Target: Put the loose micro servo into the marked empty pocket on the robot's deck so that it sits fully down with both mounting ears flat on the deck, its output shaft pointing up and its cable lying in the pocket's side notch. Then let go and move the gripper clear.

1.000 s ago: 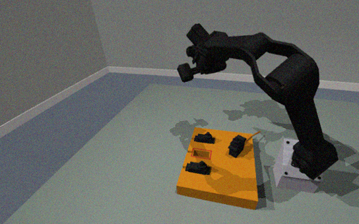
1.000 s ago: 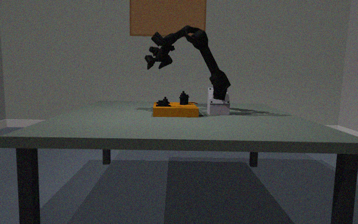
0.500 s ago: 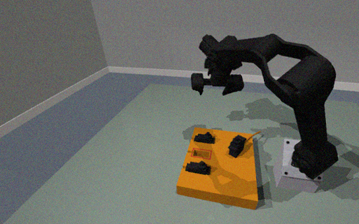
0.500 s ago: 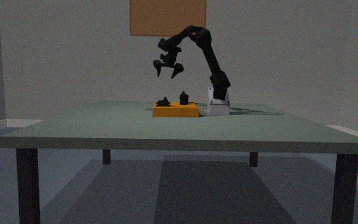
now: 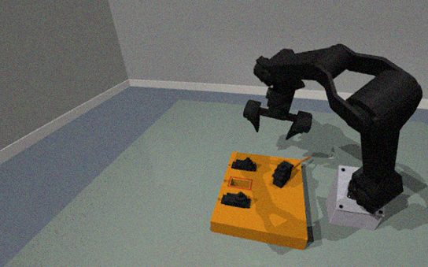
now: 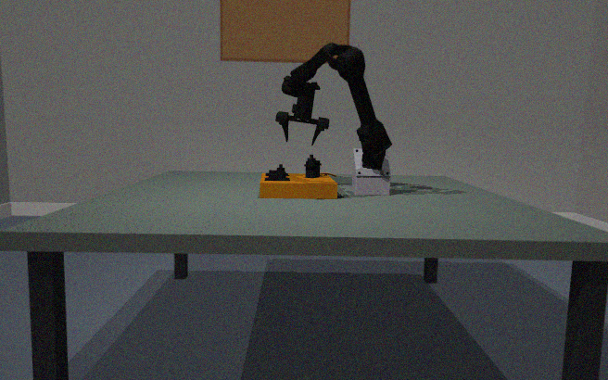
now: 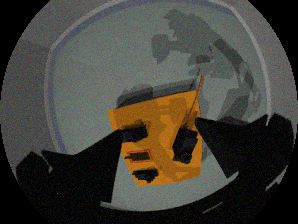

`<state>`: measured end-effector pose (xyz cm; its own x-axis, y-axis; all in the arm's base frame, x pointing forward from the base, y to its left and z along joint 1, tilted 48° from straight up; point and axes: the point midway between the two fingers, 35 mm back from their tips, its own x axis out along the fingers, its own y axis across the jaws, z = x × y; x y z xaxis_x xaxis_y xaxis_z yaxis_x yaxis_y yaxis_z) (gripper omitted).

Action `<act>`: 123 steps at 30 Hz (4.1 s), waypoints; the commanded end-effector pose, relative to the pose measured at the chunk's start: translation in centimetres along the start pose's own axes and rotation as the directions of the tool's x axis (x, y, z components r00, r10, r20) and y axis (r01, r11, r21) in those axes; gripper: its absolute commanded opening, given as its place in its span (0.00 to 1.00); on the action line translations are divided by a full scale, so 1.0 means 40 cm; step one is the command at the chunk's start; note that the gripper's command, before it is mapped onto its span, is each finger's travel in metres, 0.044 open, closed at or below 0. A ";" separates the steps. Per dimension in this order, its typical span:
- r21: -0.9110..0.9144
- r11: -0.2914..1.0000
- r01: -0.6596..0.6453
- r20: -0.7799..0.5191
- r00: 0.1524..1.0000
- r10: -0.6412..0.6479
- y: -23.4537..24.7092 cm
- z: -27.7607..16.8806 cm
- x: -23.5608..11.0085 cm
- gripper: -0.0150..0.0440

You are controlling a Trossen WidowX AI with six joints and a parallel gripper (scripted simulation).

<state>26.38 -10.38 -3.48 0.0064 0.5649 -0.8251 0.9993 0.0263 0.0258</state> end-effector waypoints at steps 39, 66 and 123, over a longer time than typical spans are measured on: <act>0.350 0.916 0.197 -0.219 0.968 -0.125 -0.149 -0.163 0.100 1.00; 0.350 0.916 0.197 -0.219 0.968 -0.125 -0.148 -0.160 0.092 0.25; 0.109 0.982 0.152 -0.222 0.967 -0.125 -0.064 -0.275 0.022 0.25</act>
<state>23.40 -0.92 1.74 -0.1313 0.7239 -0.6773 0.9688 -0.0513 -0.2426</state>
